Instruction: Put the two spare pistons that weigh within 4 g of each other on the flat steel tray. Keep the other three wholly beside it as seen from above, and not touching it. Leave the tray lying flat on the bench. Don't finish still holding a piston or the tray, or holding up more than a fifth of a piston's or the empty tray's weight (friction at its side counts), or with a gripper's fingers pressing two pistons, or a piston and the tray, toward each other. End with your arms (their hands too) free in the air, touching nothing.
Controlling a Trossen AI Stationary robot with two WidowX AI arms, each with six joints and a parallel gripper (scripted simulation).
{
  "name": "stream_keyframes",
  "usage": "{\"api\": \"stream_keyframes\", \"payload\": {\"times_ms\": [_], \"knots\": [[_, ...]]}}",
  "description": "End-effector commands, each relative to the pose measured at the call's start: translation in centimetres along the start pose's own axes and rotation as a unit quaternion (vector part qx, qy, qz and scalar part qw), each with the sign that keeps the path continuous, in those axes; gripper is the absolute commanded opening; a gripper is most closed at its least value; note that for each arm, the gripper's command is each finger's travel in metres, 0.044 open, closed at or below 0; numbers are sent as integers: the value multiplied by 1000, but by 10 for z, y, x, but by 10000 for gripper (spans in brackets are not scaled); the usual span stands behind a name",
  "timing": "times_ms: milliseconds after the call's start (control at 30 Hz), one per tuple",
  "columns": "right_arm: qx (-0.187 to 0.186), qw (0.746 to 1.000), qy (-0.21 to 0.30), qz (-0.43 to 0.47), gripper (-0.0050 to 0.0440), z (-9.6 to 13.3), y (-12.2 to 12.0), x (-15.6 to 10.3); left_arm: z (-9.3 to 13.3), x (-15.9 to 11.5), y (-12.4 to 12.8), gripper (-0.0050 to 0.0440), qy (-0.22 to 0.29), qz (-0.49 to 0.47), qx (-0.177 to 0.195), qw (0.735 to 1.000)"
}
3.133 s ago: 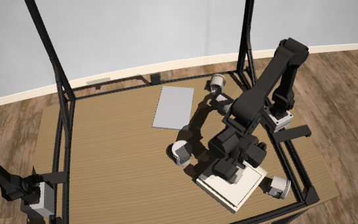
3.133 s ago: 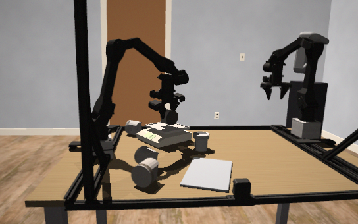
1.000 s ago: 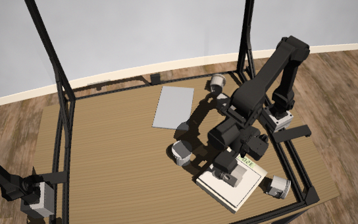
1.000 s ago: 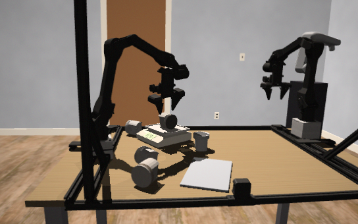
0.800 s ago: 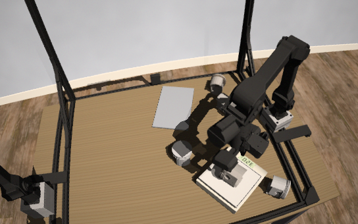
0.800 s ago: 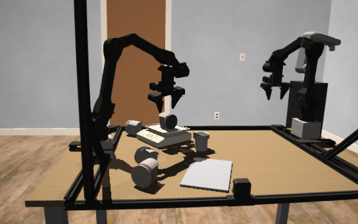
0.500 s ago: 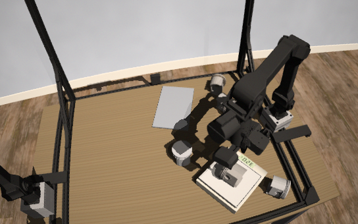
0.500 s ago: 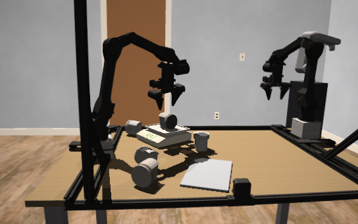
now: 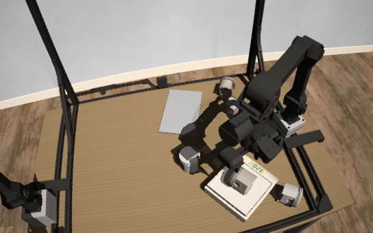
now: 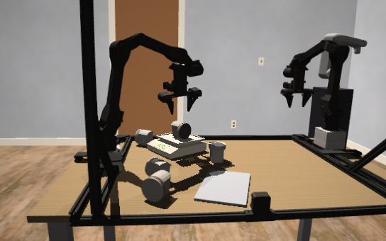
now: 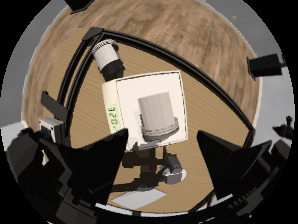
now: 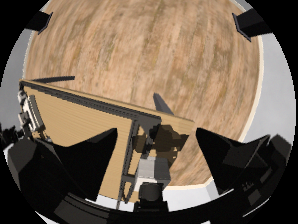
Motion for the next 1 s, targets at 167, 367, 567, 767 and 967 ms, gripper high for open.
{"api": "stream_keyframes", "payload": {"times_ms": [167, 367, 567, 767, 967], "knots": [[1, 1000, 1, 1, 440, 0, 0, 0, 1, 1, 0, 378, 17, -92, -7, 996], [1, 1000, 1, 1, 440, 0, 0, 0, 1, 2, 0, 378, 29, -170, -11, 985], [1, 1000, 1, 1, 440, 0, 0, 0, 1, 2, 0, 378, 38, -222, -14, 974], [1, 1000, 1, 1, 440, 0, 0, 0, 1, 3, 0, 378, 50, -298, -18, 953], [1, 1000, 1, 1, 440, 0, 0, 0, 1, 3, -1, 378, 62, -372, -21, 926]]}}
Point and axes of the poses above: on each arm, the point midway between the two fingers, 35 mm back from their tips, its own z axis back along the fingers, its own y axis across the jaws, x = y × z, the point moved 2 cm from there along z, back along the fingers, and after that the axes turned 7 degrees about -z, right-handed, at the moved point
